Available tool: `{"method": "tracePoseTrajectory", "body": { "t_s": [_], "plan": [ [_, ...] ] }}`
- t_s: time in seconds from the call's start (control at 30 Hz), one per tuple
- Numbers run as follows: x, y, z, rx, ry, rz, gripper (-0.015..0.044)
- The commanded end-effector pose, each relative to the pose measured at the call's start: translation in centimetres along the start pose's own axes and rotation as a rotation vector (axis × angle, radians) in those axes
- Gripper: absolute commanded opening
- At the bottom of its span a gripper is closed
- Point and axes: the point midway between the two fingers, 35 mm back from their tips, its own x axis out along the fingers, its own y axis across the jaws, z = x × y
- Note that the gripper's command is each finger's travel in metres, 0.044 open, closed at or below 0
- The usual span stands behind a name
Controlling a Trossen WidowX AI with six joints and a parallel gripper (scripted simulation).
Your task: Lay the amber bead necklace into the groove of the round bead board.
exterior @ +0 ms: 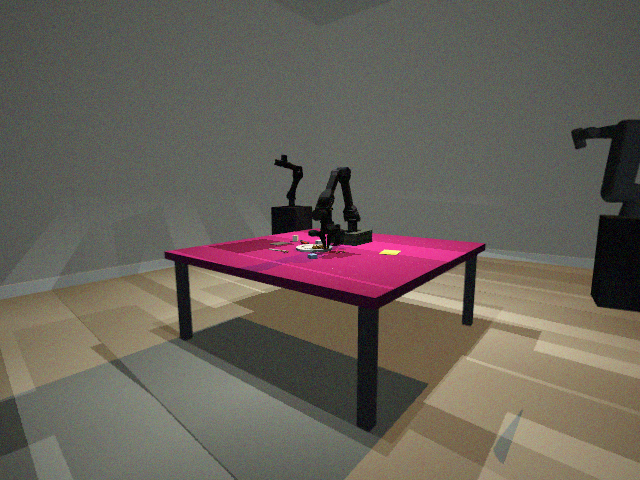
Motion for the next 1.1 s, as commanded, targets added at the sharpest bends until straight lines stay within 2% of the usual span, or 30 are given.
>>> {"method": "tracePoseTrajectory", "body": {
  "t_s": [0.0, 1.07],
  "plan": [
    [-0.03, -0.01, 0.00, 0.000, 0.000, 0.000, 0.0000],
    [-0.73, -0.04, -0.07, -0.006, 0.003, -0.004, 0.0000]
  ]
}}
